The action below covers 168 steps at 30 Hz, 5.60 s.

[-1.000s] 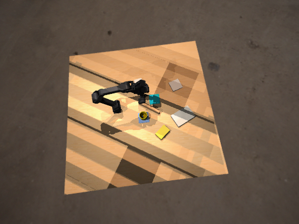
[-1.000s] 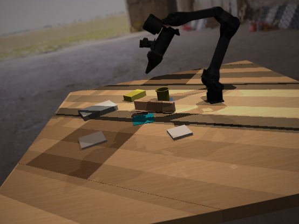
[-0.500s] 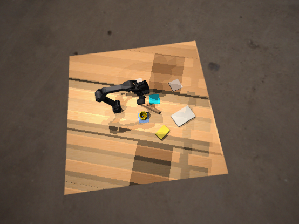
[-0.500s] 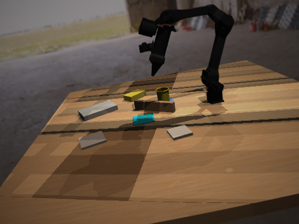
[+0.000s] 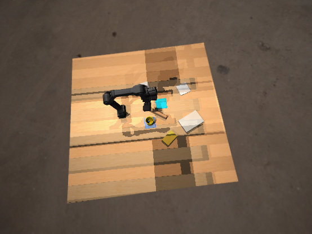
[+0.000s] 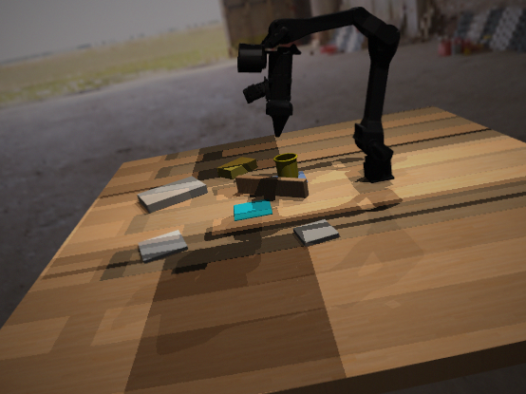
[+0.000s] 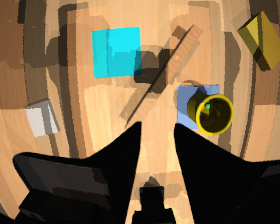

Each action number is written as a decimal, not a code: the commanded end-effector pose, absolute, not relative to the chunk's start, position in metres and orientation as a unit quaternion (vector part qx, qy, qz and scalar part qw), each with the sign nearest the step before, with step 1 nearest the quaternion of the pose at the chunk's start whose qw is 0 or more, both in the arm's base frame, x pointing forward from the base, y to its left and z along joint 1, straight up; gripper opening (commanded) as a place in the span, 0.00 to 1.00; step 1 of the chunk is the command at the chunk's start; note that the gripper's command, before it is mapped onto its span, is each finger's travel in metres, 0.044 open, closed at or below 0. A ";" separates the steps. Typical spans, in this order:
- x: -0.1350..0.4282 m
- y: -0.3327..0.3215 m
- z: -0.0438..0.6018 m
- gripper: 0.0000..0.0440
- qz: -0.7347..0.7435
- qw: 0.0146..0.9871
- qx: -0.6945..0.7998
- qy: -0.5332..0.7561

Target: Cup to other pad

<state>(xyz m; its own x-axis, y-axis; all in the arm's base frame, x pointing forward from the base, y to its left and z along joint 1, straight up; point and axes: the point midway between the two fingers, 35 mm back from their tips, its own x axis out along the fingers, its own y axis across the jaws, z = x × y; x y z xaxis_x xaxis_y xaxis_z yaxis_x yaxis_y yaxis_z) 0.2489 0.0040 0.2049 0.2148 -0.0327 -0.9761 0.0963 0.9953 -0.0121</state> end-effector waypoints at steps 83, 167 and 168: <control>0.234 -0.082 0.063 0.00 0.092 0.658 -0.132 0.735; 0.350 0.093 0.070 0.04 0.138 0.734 -0.200 0.634; 0.348 0.093 0.068 0.05 0.136 0.733 -0.200 0.636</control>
